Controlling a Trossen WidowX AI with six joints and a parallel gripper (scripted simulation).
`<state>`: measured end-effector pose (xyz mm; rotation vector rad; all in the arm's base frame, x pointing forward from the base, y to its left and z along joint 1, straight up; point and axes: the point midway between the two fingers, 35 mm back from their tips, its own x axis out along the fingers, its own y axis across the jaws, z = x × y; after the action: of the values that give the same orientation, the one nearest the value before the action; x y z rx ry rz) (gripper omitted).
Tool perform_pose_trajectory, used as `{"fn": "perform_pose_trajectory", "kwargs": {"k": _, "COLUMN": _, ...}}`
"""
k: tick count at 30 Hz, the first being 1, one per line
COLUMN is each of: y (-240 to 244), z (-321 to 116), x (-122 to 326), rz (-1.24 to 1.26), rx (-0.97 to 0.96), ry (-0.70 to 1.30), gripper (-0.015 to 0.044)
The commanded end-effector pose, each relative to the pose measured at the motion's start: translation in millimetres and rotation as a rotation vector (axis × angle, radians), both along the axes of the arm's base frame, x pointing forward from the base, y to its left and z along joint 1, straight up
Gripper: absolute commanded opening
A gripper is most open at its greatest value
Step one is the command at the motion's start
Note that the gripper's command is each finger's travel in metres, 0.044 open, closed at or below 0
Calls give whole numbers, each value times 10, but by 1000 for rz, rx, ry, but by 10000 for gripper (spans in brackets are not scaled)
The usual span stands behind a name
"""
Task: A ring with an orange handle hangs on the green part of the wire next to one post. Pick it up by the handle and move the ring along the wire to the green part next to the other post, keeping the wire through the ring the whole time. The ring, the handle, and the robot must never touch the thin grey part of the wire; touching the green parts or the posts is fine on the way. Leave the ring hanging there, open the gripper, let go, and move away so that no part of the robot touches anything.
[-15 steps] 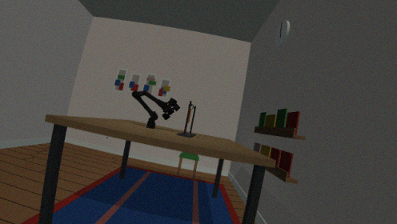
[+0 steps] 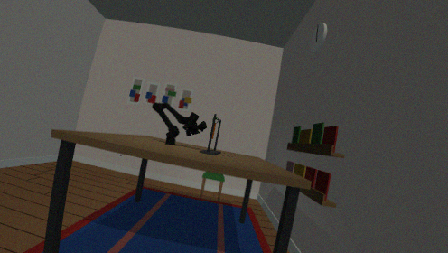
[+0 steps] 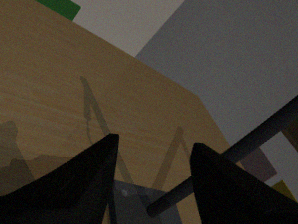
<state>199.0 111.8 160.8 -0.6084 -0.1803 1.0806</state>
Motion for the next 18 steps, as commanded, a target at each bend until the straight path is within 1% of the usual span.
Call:
{"fn": "perform_pose_trajectory", "kwargs": {"k": 1, "y": -196, "z": -88, "x": 102, "rz": -115, "rx": 50, "ry": 93, "gripper": 160}}
{"fn": "perform_pose_trajectory", "kwargs": {"k": 9, "y": -726, "z": -246, "x": 264, "rz": -397, "rx": 213, "ry": 287, "gripper": 160}}
{"fn": "perform_pose_trajectory", "kwargs": {"k": 18, "y": -1375, "z": -425, "x": 247, "rz": -782, "rx": 405, "ry": 420, "gripper": 160}}
